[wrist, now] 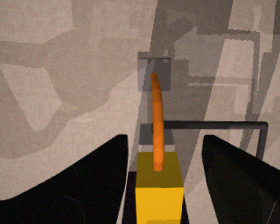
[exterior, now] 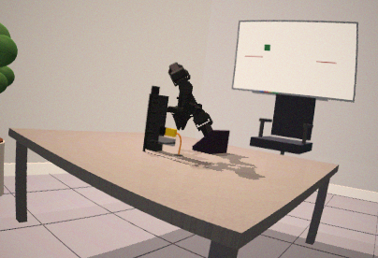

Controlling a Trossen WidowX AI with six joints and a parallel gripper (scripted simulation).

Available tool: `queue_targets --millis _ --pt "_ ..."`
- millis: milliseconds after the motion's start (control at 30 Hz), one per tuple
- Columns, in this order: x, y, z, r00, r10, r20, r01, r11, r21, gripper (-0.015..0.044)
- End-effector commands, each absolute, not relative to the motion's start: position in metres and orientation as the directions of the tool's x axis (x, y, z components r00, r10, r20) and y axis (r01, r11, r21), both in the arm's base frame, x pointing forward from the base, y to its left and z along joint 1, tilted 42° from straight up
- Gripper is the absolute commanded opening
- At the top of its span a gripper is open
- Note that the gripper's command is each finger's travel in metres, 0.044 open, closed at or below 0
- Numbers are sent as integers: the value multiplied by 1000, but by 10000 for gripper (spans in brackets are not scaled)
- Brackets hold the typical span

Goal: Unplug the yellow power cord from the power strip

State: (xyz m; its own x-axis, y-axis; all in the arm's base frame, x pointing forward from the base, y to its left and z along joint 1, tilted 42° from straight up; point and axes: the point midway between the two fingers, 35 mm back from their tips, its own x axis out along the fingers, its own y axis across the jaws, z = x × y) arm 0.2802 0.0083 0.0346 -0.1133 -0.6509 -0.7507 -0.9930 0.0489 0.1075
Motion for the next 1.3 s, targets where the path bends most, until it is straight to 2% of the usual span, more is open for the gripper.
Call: queue_targets --millis 0,1267 --pt "280 6 35 -125 -651 -749 -991 48 124 160" --pt "279 -29 51 -125 -653 -747 -991 48 124 160"
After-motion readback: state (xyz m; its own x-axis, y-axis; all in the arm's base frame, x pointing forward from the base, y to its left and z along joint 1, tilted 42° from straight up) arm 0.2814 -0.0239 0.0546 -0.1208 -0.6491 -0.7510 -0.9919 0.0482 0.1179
